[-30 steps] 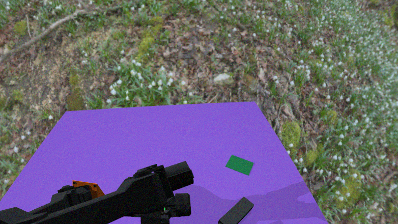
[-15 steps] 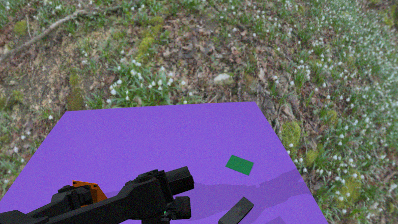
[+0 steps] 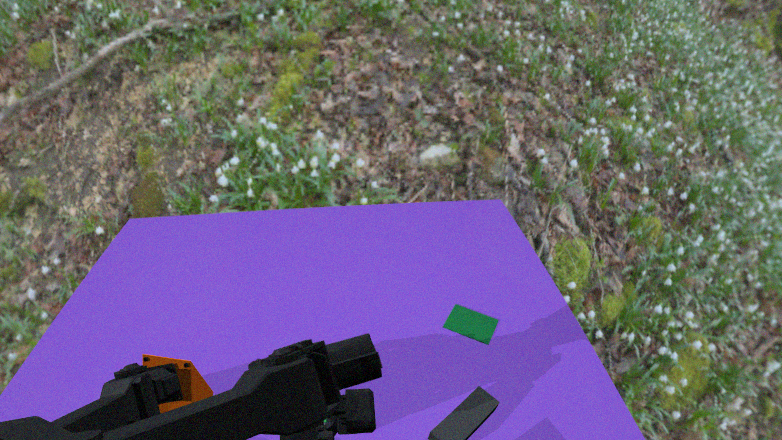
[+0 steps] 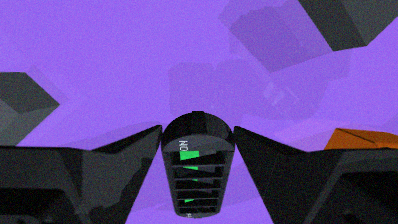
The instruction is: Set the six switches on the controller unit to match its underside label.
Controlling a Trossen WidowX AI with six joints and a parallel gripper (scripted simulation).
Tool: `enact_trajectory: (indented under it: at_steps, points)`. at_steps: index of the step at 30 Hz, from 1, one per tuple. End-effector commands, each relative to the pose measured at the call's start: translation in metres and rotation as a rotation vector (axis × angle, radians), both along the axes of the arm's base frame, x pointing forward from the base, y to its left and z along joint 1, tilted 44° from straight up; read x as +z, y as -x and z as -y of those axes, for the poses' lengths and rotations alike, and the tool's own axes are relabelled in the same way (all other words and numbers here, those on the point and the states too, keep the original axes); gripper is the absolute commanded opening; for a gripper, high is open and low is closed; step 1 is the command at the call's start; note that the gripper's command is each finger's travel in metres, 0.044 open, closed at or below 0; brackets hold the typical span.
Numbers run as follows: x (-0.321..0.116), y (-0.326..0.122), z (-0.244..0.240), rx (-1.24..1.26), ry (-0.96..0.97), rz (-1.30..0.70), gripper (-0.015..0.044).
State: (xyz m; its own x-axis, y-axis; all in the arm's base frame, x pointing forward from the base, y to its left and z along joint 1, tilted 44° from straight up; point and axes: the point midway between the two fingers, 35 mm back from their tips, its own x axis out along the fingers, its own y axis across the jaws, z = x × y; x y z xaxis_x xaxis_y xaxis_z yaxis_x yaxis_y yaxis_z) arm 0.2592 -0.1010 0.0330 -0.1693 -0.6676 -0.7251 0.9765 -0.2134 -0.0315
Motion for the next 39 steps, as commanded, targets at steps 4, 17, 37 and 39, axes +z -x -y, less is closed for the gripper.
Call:
enact_trajectory:
  at_steps: [4, 17, 37, 39]
  points:
    - [-0.006, 0.003, 0.003, 0.006, -0.003, -0.011, 0.0338]
    - [-0.013, 0.005, 0.009, 0.006, -0.002, -0.011, 0.0338]
    - [-0.013, 0.003, 0.011, 0.0, 0.0, 0.0, 0.044]
    - [-0.013, 0.003, 0.011, 0.0, 0.0, 0.0, 0.044]
